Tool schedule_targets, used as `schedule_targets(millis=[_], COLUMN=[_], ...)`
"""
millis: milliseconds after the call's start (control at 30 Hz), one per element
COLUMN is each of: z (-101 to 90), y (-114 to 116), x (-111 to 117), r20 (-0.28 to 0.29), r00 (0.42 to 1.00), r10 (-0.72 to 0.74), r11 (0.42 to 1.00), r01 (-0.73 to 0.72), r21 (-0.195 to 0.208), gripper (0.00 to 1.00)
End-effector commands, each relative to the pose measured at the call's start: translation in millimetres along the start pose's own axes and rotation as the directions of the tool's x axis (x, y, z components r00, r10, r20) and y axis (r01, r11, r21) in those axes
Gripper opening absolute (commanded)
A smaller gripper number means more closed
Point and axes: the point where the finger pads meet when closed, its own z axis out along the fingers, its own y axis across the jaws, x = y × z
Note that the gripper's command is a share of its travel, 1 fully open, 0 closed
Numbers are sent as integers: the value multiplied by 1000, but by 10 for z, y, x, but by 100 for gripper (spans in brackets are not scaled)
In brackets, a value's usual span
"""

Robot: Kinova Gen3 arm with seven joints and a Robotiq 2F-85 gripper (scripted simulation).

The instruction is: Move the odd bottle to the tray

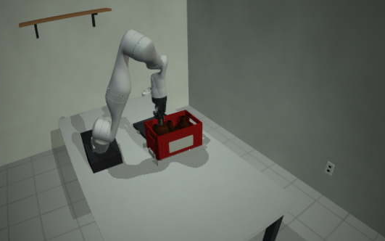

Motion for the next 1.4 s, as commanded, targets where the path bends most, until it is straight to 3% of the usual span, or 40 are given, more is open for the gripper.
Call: schedule_targets(millis=[0,633,1367], z=[-4,-37,-246], y=[4,4,4], x=[0,0,1], r20=[0,0,0], r00=[1000,1000,1000], r10=[0,0,0], r11=[1000,1000,1000], r01=[0,0,0], r21=[-1,-1,-1], gripper=[0,0,0])
